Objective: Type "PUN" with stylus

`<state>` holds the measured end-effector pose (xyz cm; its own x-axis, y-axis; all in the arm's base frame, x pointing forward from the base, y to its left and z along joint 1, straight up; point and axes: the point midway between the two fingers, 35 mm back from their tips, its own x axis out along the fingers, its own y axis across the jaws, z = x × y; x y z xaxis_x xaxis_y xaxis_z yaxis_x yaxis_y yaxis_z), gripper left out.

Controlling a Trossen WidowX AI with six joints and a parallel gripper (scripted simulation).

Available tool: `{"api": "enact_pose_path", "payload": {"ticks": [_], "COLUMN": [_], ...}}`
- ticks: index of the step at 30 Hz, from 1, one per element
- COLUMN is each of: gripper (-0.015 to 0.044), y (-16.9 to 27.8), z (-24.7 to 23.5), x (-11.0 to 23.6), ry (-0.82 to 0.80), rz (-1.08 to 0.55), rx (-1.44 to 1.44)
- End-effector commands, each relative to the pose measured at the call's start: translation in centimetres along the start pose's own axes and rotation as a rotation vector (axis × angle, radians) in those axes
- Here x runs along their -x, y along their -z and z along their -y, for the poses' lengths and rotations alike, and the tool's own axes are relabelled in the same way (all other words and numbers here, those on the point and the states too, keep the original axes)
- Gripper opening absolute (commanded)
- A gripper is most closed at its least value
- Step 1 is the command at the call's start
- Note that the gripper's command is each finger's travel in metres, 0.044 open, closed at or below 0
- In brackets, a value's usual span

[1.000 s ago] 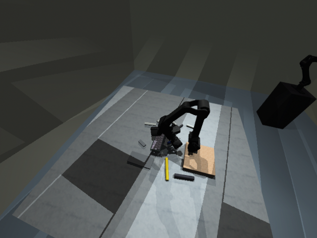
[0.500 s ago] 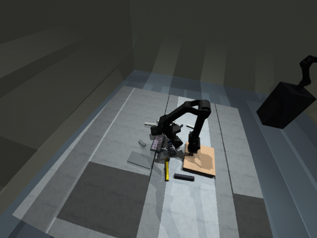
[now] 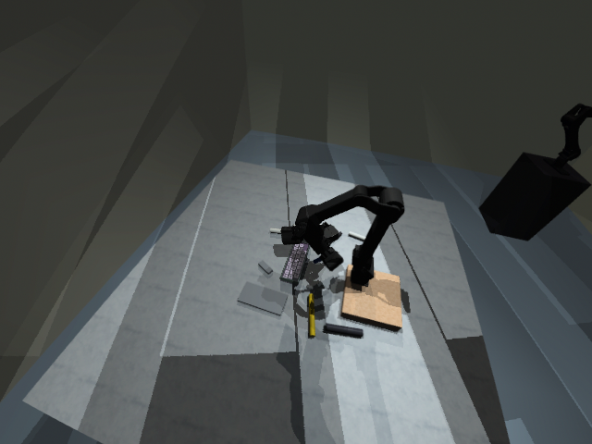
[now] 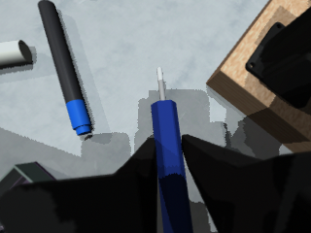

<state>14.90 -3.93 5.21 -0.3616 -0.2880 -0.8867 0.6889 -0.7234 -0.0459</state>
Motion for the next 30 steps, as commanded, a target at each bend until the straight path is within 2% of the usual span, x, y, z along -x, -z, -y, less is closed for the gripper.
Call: {"api": "enact_pose_path", "payload": {"ticks": [1, 16, 23, 30], "gripper": [0.0, 0.0, 0.0, 0.0], "y": [0.8, 5.0, 6.8, 8.3], "z": [0.4, 1.5, 1.0, -0.2], "x": [0.2, 3.0, 5.1, 7.6], "ry": [0.078, 0.35, 0.383, 0.346], "rz": [-0.055, -0.481, -0.736, -1.01], "rx": [0.078, 0.453, 0.604, 0.726]}}
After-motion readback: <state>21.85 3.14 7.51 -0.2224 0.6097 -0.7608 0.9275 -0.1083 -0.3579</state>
